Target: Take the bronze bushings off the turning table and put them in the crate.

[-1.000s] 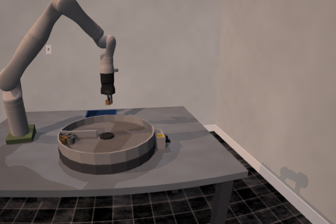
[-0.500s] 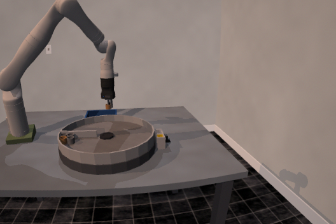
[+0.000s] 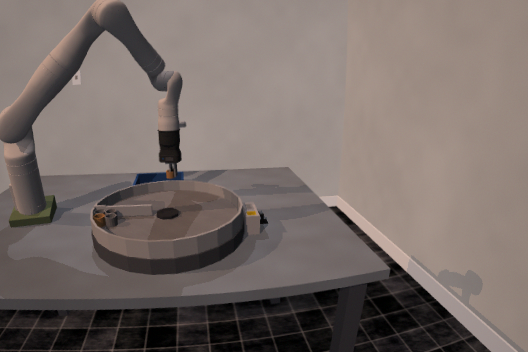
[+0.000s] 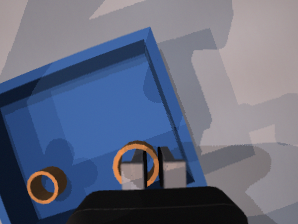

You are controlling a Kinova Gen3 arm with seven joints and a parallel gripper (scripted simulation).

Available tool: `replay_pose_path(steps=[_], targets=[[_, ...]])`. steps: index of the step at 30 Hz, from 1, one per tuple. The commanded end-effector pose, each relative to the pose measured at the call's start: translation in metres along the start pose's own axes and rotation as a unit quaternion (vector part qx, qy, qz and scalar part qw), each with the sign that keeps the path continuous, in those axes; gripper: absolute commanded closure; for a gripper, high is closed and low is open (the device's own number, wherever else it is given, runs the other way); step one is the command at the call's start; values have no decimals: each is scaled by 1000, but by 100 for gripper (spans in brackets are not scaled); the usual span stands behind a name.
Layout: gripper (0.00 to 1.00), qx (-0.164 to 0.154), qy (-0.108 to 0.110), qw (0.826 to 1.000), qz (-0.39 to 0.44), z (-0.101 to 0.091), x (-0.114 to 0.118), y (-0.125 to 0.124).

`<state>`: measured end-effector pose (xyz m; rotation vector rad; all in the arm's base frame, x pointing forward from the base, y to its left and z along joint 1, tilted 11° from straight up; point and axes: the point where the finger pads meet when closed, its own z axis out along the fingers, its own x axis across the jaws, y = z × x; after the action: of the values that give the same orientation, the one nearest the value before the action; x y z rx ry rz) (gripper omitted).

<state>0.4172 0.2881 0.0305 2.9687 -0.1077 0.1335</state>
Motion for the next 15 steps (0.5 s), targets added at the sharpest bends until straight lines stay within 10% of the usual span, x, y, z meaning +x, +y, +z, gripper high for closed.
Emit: replay_pose_path(steps=[1,15], targets=[[100,0,0,1000,0,0,0,-1],[100,0,0,1000,0,8,0,-1]])
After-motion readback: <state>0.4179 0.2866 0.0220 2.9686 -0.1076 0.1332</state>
